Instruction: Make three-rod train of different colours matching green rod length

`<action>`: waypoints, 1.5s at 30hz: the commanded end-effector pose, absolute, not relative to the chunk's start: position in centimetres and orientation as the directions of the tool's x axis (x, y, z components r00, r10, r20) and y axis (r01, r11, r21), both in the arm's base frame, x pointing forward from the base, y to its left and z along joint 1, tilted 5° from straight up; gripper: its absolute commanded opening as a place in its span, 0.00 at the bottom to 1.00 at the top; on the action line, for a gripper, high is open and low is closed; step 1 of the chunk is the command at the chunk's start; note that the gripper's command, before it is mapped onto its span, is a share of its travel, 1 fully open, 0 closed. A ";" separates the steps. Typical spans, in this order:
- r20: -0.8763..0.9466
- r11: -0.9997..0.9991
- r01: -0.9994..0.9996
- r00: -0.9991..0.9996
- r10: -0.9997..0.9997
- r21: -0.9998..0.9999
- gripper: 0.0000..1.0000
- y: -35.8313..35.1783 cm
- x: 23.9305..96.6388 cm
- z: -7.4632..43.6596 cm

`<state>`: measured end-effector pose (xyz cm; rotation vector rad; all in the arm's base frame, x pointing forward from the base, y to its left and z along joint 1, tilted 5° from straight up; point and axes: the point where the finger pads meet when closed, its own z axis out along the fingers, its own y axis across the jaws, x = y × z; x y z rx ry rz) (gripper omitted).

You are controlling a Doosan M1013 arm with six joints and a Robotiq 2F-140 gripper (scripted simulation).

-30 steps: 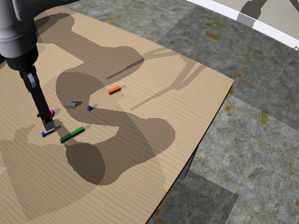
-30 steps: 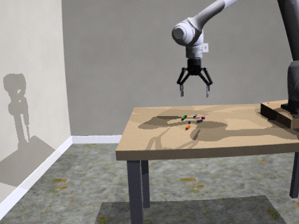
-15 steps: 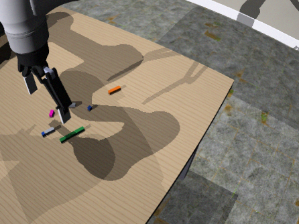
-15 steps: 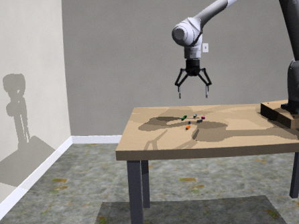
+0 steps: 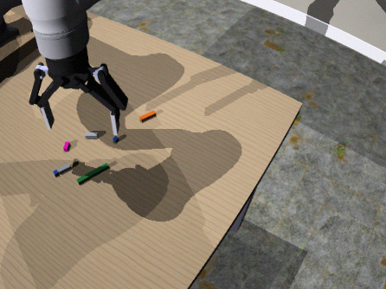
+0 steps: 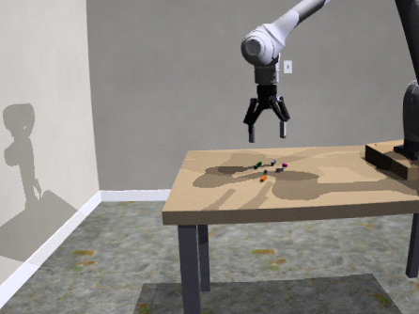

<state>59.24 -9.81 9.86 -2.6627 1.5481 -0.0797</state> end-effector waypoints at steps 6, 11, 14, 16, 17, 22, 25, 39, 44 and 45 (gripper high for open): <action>0.038 -0.782 -0.618 0.782 -0.622 -0.076 1.00 -7.1 60.2 9.8; 0.047 -0.856 -0.512 0.855 -0.516 -0.071 1.00 -6.1 60.5 9.7; 0.059 -0.932 -0.357 0.931 -0.360 -0.061 1.00 -4.8 60.9 9.7; 0.064 -0.959 -0.277 0.958 -0.280 -0.056 1.00 -4.2 61.1 9.7; 0.066 -0.971 -0.235 0.969 -0.238 -0.053 1.00 -3.8 61.2 9.7; 0.076 -0.999 -0.022 0.997 -0.025 -0.038 1.00 -2.2 61.6 9.6; 0.081 -0.994 0.107 0.991 0.104 -0.028 1.00 -1.2 61.8 9.6; 0.084 -0.787 0.617 0.783 0.616 0.019 1.00 3.3 62.6 9.4; 0.080 -0.670 0.742 0.666 0.742 0.034 1.00 4.6 62.7 9.4; 0.080 -0.670 0.742 0.666 0.742 0.034 1.00 4.6 62.7 9.4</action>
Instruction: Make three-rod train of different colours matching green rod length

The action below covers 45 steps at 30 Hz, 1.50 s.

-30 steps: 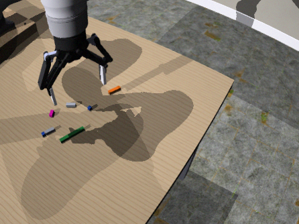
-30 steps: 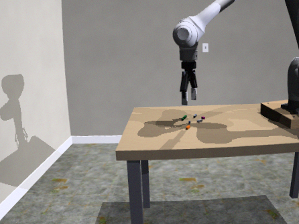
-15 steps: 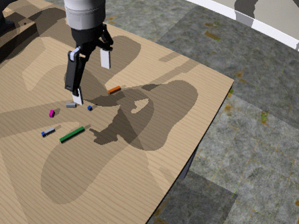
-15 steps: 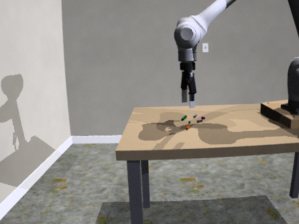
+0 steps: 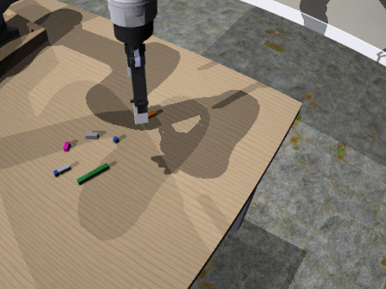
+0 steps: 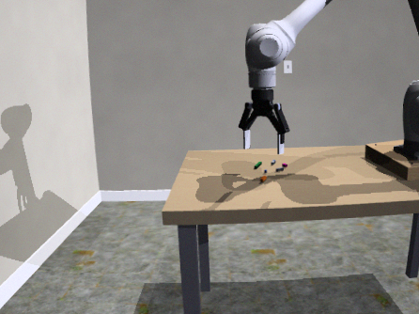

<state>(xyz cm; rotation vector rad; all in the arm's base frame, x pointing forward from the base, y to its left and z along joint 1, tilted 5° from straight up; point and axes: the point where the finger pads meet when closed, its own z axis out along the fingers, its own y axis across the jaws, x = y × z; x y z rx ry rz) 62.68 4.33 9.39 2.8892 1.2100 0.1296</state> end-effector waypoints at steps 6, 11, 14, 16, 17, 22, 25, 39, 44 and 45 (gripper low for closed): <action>0.068 -0.450 0.891 0.446 0.892 0.054 1.00 6.8 62.9 9.3; 0.066 -0.404 0.913 0.400 0.914 0.057 1.00 7.2 63.0 9.3; 0.066 -0.404 0.913 0.400 0.914 0.057 0.15 7.2 63.0 9.3; 0.066 -0.404 0.913 0.400 0.914 0.057 0.15 7.2 63.0 9.3; 0.066 -0.404 0.913 0.400 0.914 0.057 0.15 7.2 63.0 9.3; 0.066 -0.404 0.913 0.400 0.914 0.057 0.15 7.2 63.0 9.3; 0.066 -0.404 0.913 0.400 0.914 0.057 0.15 7.2 63.0 9.3; 0.066 -0.404 0.913 0.400 0.914 0.057 0.15 7.2 63.0 9.3; 0.066 -0.404 0.913 0.400 0.914 0.057 0.15 7.2 63.0 9.3; 0.066 -0.404 0.913 0.400 0.914 0.057 0.15 7.2 63.0 9.3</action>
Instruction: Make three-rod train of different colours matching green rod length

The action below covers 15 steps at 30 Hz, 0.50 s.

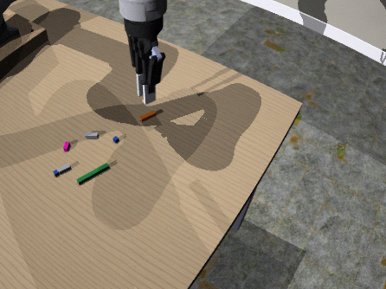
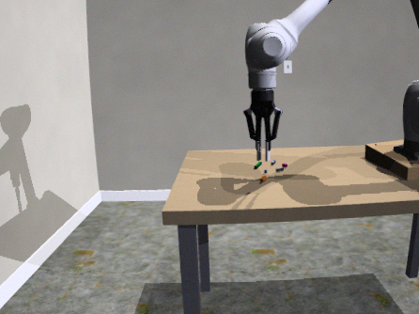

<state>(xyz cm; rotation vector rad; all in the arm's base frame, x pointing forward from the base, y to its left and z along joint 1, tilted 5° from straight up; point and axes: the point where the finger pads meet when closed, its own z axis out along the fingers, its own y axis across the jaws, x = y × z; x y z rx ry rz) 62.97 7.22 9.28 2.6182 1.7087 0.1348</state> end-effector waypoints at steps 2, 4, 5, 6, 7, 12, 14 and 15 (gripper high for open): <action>0.066 -0.404 0.913 0.400 0.914 0.057 0.15 7.2 63.0 9.3; 0.066 -0.404 0.913 0.400 0.914 0.057 0.15 7.2 63.0 9.3; 0.066 -0.404 0.913 0.400 0.914 0.057 0.15 7.2 63.0 9.3; 0.066 -0.404 0.913 0.400 0.914 0.057 0.15 7.2 63.0 9.3; 0.066 -0.404 0.913 0.400 0.914 0.057 0.15 7.2 63.0 9.3; 0.066 -0.404 0.913 0.400 0.914 0.057 0.15 7.2 63.0 9.2; 0.066 -0.404 0.913 0.400 0.914 0.057 0.15 7.2 63.0 9.1; 0.066 -0.404 0.913 0.400 0.914 0.057 0.15 7.2 63.0 9.0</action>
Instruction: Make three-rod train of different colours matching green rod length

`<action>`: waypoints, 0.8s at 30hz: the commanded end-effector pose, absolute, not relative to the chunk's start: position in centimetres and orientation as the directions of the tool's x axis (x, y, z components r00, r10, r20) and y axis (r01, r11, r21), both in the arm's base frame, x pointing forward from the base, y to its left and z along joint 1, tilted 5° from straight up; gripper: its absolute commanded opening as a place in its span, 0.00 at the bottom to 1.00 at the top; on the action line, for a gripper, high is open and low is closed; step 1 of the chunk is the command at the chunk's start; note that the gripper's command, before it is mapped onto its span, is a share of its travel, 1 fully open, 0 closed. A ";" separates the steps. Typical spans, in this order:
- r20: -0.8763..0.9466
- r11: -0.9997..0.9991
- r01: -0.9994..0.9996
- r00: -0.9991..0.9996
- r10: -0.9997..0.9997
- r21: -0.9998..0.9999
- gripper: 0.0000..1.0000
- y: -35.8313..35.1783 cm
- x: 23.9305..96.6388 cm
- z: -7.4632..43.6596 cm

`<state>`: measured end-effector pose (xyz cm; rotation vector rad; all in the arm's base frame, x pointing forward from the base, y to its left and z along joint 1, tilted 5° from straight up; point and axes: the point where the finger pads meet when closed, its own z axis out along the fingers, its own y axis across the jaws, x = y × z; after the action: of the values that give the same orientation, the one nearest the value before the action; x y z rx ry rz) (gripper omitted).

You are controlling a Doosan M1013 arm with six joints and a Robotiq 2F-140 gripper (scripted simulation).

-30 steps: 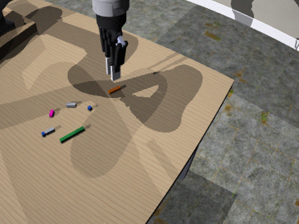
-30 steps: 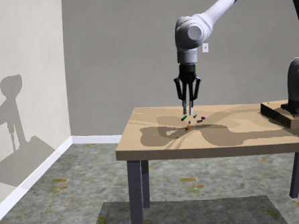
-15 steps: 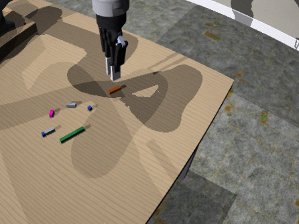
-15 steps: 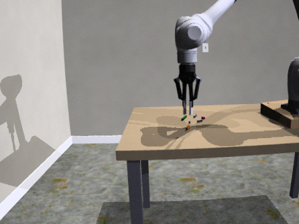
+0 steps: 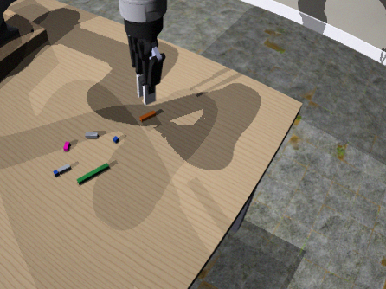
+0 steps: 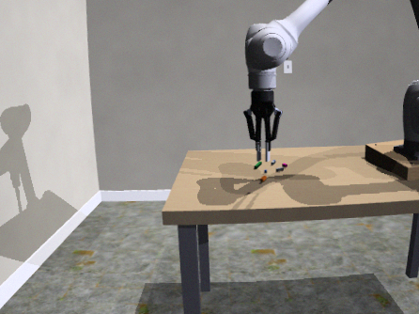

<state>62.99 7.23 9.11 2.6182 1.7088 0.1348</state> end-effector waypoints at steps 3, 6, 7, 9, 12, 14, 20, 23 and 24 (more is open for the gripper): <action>0.066 -0.403 0.913 0.400 0.914 0.057 0.15 7.2 63.0 8.8; 0.066 -0.403 0.913 0.400 0.914 0.057 0.15 7.2 63.0 8.5; 0.066 -0.403 0.913 0.400 0.914 0.057 0.15 7.2 63.0 8.5; 0.066 -0.403 0.913 0.400 0.914 0.057 0.15 7.3 63.0 8.4; 0.066 -0.403 0.913 0.400 0.914 0.057 0.15 7.3 63.1 8.0; 0.066 -0.403 0.913 0.400 0.914 0.057 0.15 7.3 63.1 7.7; 0.066 -0.403 0.913 0.400 0.914 0.057 0.15 7.3 63.2 6.8; 0.066 -0.403 0.913 0.400 0.914 0.057 0.15 7.3 63.2 6.3; 0.066 -0.403 0.913 0.400 0.914 0.057 0.15 7.3 63.2 6.3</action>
<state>63.20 7.31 6.40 2.6182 1.7091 0.1348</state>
